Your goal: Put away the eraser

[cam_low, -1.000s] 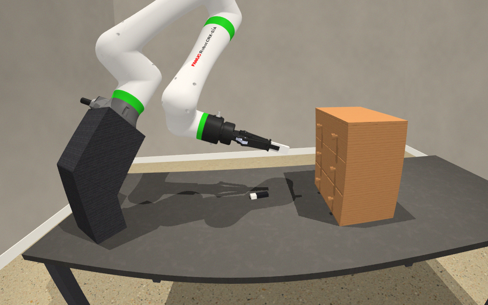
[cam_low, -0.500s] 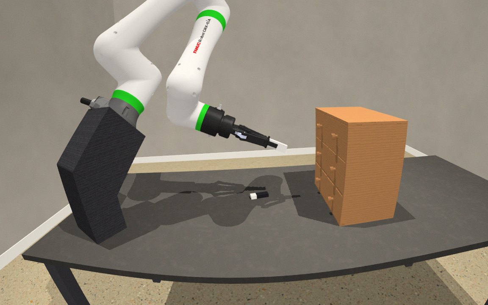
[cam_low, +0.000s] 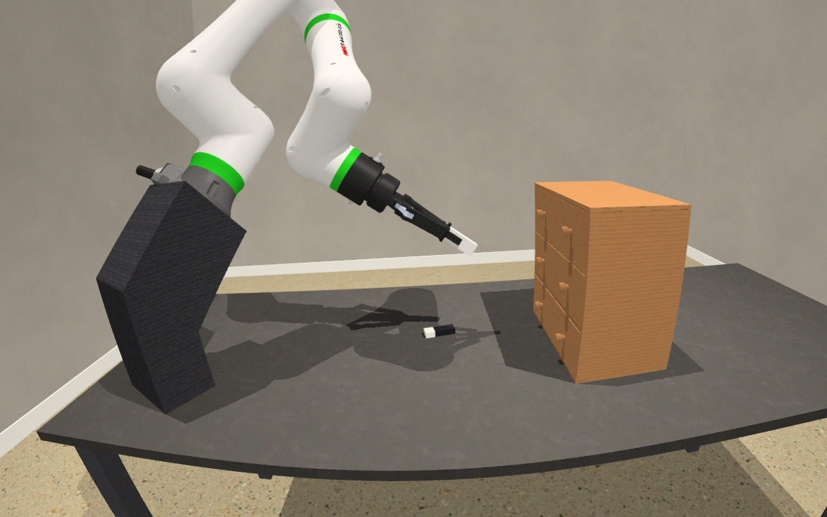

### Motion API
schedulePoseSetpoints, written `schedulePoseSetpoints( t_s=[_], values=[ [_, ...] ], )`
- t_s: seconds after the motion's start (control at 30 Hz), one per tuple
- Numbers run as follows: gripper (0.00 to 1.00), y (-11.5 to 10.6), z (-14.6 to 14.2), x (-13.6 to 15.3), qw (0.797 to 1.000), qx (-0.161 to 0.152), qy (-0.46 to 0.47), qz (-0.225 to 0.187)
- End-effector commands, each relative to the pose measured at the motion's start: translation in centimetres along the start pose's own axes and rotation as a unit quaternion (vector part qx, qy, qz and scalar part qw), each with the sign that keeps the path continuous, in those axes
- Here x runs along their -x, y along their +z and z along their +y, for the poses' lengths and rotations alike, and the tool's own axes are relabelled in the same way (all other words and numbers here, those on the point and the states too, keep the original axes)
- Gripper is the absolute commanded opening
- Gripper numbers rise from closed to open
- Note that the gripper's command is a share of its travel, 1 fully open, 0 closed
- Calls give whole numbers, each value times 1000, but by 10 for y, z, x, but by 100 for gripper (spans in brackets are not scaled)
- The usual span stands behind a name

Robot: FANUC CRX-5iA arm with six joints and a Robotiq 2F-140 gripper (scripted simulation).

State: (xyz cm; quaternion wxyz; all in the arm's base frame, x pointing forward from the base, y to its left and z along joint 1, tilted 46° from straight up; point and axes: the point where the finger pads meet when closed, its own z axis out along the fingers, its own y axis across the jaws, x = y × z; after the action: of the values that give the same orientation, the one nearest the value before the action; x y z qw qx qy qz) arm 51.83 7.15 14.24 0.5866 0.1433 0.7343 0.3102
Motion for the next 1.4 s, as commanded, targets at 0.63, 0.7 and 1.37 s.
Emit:
schedulePoseSetpoints(
  t_s=[0.63, 0.7, 1.37],
  values=[
    [0, -64, -4, 11, 965, -8, -1, 262],
    [0, -72, -4, 12, 955, -8, -1, 297],
    [0, -110, -3, 17, 895, -8, 1, 446]
  ],
)
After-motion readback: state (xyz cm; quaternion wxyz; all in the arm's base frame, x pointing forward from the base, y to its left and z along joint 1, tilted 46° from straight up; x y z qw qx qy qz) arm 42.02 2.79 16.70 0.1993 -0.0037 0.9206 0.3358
